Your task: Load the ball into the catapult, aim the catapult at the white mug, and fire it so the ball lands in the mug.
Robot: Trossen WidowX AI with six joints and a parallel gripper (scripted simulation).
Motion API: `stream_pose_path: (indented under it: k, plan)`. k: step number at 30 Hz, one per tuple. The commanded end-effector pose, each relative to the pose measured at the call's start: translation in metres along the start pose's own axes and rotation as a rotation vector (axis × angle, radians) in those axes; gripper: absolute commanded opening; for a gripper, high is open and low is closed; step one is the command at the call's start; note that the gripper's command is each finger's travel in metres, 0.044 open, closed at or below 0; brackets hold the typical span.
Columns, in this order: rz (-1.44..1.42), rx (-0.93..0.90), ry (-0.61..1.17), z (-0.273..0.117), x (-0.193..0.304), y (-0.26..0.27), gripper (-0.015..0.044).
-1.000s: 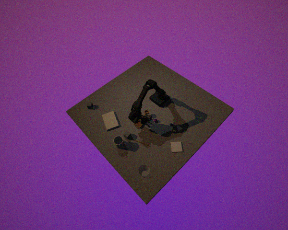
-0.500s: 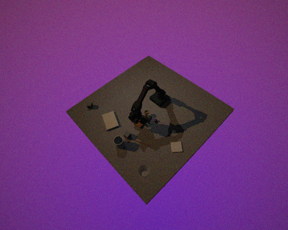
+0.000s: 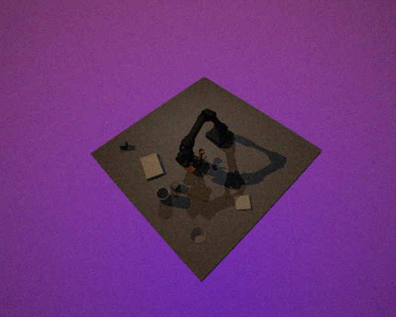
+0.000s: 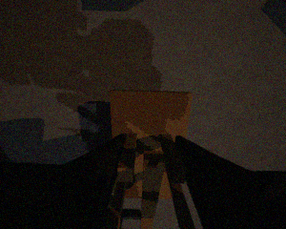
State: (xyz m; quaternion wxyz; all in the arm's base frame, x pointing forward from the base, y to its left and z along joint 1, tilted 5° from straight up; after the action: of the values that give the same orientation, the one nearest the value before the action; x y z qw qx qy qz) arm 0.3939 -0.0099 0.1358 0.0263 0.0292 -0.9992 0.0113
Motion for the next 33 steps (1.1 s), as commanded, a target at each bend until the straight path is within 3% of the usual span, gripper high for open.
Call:
stream_pose_path:
  k: [1, 33]
  plan:
    - [0.002, 0.000, -0.015, -0.013, 0.000, 0.000, 0.0000]
    - [0.004, -0.003, -0.010, 0.038, -0.002, 0.001, 0.0000]
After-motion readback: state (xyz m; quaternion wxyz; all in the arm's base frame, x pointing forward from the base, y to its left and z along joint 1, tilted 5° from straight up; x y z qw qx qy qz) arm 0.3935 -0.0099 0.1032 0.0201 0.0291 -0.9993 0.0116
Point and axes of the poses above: the point midway between the two fingers, 35 mm back from their tips, its own z axis out along the fingers, its own y axis across the jaws, x = y × z, the point moved 9 cm from there along -z, back along the fingers, and after that the axes turned 5 degrees about -z, right-handed, at the moved point
